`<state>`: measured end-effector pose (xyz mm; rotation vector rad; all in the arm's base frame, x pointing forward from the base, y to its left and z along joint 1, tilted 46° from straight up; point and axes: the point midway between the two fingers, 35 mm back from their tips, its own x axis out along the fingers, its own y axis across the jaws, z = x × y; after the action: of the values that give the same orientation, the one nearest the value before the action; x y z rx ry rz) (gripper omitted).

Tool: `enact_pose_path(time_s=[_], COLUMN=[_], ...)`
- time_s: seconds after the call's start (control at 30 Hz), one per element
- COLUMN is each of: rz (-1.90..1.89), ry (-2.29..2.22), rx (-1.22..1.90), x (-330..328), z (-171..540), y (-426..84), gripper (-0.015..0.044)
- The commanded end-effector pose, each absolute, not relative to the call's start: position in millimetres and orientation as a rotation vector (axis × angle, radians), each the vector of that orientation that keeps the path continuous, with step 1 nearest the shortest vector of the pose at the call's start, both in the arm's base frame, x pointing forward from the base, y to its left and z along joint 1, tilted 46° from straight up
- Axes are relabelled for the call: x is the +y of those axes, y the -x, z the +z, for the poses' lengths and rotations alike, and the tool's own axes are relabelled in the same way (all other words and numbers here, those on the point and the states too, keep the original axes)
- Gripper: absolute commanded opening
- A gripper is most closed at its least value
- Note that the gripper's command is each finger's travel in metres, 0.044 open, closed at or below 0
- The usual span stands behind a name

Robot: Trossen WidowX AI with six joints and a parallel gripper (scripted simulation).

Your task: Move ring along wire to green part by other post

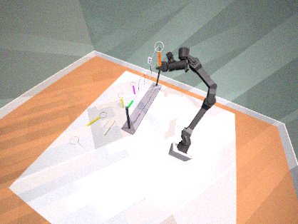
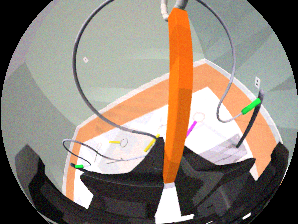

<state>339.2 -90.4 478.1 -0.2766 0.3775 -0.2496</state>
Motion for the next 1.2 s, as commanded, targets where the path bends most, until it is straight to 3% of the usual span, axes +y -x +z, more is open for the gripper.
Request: enact_pose_path(time_s=[0.0, 1.17], rz=[-0.265, -0.36], ry=[0.337, 0.766], rx=[0.369, 0.337], x=[-92.3, -107.3], z=[480.4, 488.7], y=[-337.6, -336.5], gripper=[-0.015, -0.015])
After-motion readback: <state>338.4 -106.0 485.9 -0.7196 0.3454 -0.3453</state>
